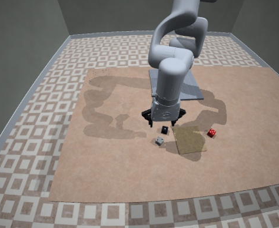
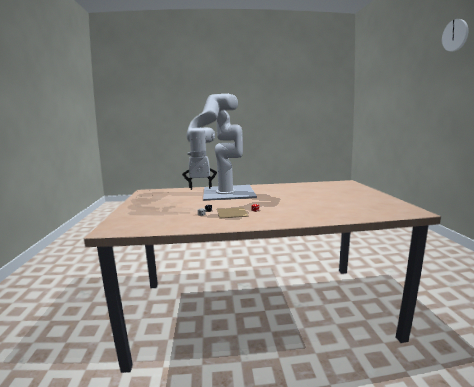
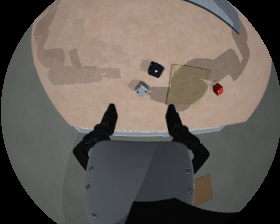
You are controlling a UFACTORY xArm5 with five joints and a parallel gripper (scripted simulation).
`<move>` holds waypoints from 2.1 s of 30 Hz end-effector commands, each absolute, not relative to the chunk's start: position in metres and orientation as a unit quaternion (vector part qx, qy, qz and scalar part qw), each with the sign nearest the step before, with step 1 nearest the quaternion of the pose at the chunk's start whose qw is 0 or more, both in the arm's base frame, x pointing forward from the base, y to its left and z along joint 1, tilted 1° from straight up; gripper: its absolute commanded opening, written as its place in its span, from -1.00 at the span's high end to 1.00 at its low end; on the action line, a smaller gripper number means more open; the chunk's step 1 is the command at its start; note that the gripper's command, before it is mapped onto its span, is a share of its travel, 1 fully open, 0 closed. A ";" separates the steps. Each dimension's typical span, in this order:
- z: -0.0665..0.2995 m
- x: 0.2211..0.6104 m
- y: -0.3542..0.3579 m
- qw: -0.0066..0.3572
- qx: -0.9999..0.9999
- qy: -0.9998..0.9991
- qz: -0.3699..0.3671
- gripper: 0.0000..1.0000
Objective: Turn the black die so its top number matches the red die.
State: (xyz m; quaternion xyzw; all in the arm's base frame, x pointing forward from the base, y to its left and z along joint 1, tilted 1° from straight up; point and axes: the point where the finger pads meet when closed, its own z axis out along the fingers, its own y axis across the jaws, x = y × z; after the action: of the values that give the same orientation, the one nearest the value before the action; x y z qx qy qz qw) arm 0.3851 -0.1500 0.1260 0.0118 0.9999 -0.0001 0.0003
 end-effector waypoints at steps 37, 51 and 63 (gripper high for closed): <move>0.050 0.388 -0.151 0.002 0.012 1.000 -0.001 -1.00; 0.050 0.388 -0.151 0.002 0.012 1.000 -0.001 -1.00; 0.050 0.372 -0.142 0.001 0.012 1.000 -0.001 -1.00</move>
State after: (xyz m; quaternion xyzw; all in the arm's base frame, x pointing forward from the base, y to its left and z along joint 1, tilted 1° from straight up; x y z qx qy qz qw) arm 0.3778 -0.1456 0.0484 0.0118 0.9999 0.0002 -0.0005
